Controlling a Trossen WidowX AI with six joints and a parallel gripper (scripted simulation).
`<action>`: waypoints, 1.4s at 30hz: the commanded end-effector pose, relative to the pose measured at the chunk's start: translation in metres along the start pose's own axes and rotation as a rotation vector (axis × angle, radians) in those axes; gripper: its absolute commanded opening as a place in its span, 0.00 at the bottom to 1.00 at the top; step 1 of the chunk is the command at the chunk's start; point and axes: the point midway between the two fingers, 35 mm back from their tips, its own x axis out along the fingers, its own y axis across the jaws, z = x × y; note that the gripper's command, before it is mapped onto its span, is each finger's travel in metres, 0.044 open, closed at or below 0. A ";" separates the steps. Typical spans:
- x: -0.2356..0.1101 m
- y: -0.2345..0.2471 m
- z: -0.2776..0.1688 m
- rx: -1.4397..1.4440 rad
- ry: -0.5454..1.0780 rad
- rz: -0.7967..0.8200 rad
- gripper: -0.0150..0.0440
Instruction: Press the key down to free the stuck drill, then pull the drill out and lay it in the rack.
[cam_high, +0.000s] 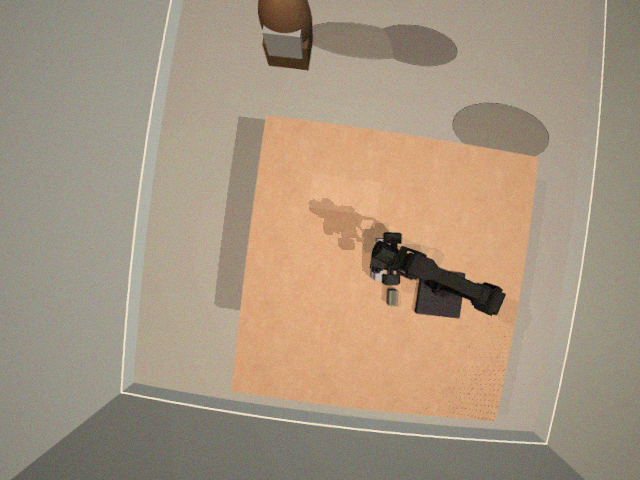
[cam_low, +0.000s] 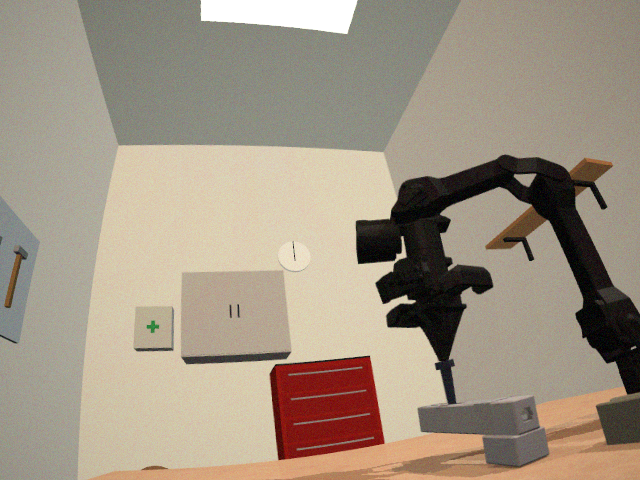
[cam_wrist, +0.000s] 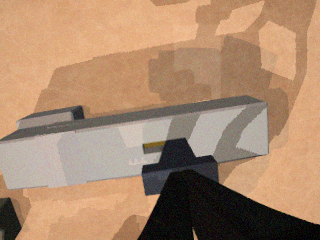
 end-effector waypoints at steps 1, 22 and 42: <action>0.019 -0.004 -0.008 0.007 0.061 0.004 0.25; 0.026 -0.006 -0.008 0.007 0.061 0.004 0.25; 0.030 -0.007 -0.008 0.007 0.061 0.004 0.25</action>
